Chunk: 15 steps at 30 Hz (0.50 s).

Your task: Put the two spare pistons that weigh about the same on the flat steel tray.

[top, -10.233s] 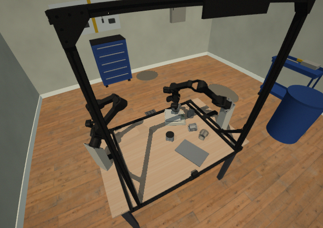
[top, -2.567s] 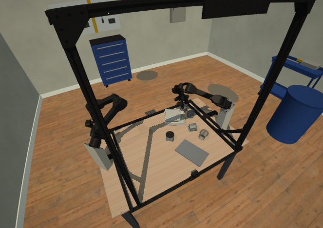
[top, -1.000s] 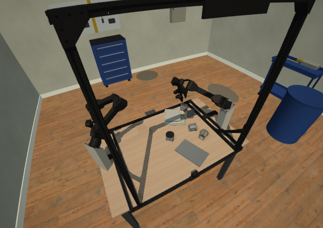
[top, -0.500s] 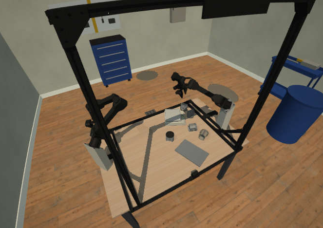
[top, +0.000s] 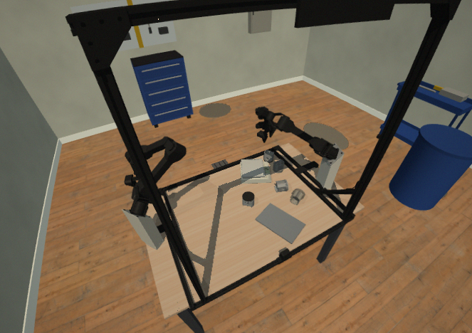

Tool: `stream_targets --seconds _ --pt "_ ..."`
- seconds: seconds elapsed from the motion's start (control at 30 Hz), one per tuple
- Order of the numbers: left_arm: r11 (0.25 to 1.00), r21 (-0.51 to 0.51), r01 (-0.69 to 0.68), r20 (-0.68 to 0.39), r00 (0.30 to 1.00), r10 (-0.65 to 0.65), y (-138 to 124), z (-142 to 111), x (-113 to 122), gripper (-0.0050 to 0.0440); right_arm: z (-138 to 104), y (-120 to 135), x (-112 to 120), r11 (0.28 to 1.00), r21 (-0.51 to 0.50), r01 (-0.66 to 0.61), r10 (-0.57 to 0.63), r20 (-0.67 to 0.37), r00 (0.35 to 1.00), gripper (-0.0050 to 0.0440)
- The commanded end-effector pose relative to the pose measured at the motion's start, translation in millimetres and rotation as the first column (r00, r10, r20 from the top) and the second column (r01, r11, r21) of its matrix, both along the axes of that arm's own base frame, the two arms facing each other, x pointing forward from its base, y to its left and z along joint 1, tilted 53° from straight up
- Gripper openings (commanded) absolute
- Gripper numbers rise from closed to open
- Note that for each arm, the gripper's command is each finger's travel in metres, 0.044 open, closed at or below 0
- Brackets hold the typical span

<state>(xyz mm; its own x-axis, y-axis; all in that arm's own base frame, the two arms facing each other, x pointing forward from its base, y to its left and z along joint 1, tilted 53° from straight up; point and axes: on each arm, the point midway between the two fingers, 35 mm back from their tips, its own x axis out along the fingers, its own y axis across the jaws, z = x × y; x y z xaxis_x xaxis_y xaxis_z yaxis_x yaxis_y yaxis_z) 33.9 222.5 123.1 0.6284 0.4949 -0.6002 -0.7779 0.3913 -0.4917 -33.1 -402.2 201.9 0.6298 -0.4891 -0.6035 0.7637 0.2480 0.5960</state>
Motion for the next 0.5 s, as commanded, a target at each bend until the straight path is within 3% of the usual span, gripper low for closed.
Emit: stream_targets --seconds 0.0,0.3,0.47 --pt "1.000 0.001 0.001 0.002 1.000 -0.001 0 0 0 0.0440 2 1 2 1.000 -0.012 0.016 -0.016 0.018 1.000 0.0378" --pt "1.000 0.001 0.001 0.002 1.000 -0.001 0 0 0 0.0440 1 1 3 1.000 -0.007 0.014 -0.014 0.018 1.000 0.0378" --pt "1.000 0.001 0.001 0.002 1.000 -0.001 0 0 0 0.0440 5 11 13 0.998 -0.055 -0.033 0.031 -0.027 0.999 0.0378"
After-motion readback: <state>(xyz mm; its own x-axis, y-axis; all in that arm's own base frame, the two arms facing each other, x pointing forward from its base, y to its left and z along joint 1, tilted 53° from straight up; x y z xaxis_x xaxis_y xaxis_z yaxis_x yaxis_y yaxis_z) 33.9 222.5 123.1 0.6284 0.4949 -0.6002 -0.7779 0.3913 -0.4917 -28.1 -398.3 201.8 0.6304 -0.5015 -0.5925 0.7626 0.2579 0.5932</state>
